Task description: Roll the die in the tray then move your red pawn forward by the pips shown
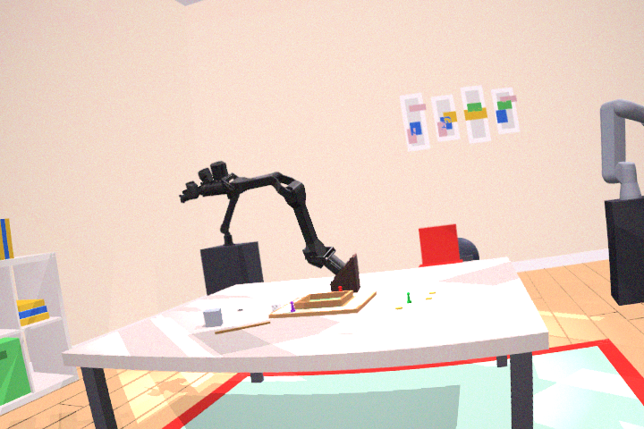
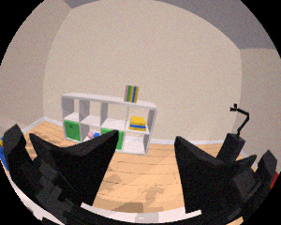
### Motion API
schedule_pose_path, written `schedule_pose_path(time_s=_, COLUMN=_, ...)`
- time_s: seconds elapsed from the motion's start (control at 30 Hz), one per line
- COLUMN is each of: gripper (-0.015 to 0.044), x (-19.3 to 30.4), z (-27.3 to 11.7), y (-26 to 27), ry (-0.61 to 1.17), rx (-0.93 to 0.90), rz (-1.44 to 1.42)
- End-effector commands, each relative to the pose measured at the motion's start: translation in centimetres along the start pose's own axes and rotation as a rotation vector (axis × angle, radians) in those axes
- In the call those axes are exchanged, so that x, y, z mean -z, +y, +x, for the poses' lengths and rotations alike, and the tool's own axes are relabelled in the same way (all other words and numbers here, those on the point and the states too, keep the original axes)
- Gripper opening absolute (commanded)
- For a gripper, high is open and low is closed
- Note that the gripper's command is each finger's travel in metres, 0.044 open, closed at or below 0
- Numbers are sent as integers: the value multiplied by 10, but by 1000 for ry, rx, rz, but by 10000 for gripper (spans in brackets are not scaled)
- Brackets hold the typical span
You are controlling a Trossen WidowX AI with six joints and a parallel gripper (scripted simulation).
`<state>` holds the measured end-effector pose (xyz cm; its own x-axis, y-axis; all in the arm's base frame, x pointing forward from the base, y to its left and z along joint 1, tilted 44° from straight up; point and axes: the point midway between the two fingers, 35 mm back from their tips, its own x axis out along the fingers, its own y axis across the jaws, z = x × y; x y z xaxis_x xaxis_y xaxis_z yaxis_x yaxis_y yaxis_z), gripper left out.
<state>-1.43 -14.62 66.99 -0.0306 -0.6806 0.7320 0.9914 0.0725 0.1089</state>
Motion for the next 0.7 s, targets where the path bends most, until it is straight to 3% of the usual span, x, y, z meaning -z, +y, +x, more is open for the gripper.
schedule_pose_path(time_s=0.0, gripper=275, x=66, z=14, y=1, ry=179, rx=2, rz=79)
schedule_pose_path(time_s=0.33, gripper=275, x=212, z=-6, y=73, ry=632, rx=-119, rz=173)
schedule_pose_path(time_s=0.67, gripper=275, x=305, z=-100, y=185, ry=1041, rx=-402, rz=68)
